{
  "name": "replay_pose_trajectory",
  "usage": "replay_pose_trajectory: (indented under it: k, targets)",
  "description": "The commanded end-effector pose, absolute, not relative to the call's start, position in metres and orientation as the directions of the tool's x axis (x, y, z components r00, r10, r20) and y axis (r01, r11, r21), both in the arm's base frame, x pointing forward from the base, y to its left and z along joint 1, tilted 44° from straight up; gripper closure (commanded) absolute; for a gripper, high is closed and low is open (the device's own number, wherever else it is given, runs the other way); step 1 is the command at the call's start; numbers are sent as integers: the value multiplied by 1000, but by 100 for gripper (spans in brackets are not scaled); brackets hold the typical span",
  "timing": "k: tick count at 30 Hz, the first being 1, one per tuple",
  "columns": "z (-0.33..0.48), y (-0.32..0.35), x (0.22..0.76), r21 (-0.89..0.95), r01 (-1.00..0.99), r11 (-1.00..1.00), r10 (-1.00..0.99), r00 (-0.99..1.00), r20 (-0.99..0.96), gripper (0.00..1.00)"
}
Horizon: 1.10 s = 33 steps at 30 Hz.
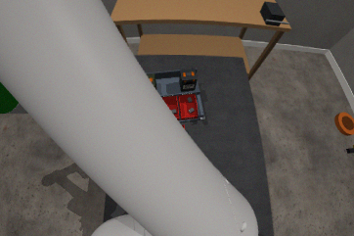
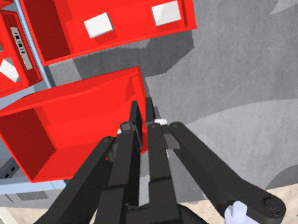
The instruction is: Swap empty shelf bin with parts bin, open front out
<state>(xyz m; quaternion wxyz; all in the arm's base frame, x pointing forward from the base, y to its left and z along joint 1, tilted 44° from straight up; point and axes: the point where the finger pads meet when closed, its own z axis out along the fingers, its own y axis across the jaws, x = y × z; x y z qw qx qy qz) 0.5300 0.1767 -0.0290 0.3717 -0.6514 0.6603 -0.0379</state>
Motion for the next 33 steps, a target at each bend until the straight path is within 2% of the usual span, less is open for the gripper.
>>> replay_pose_trajectory:
  k: [1, 33]
  targets:
    - [-31, 177, 527, -536, -831, 149, -888, 126, -442, 90]
    - [-36, 178, 519, -536, -831, 149, -888, 126, -442, 90]
